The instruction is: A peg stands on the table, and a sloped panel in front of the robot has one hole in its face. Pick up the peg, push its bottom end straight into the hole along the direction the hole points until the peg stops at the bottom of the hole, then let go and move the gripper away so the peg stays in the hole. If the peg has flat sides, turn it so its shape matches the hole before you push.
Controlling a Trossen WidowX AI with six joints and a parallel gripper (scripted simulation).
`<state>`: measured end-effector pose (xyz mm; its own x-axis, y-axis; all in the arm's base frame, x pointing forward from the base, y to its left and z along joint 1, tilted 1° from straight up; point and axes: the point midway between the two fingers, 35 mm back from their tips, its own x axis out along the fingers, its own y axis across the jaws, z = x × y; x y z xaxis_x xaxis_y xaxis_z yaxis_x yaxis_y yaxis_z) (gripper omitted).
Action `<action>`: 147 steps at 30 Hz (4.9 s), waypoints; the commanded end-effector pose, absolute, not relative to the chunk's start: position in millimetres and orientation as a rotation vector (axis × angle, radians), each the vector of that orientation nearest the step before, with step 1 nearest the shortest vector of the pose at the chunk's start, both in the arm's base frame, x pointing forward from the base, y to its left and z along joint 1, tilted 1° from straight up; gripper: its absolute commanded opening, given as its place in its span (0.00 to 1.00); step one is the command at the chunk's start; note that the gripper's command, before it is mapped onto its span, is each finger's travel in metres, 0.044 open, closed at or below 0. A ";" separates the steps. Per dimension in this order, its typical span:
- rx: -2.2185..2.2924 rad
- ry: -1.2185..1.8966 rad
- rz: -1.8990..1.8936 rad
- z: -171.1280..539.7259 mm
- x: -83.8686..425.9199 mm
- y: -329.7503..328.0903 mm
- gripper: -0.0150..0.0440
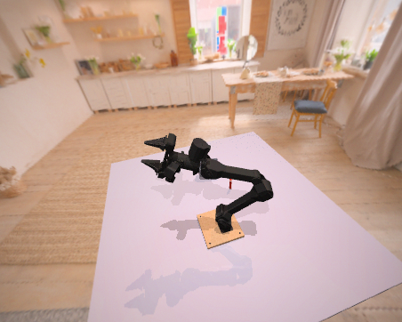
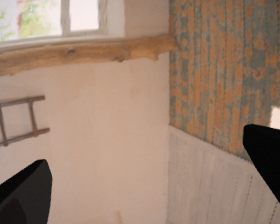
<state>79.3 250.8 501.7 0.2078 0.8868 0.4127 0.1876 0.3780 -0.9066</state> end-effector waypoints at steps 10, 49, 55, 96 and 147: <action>-1.179 -0.987 0.742 463.4 142.3 262.5 1.00; -1.132 -0.129 0.711 349.4 295.2 190.8 1.00; -1.084 0.024 0.685 328.2 313.9 169.7 1.00; -0.531 0.947 0.305 196.0 349.9 -12.0 1.00; 0.215 1.555 -0.216 107.2 261.2 -142.7 1.00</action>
<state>262.1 -142.2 113.3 0.0105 -0.0008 -0.9999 0.2651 0.9642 0.0020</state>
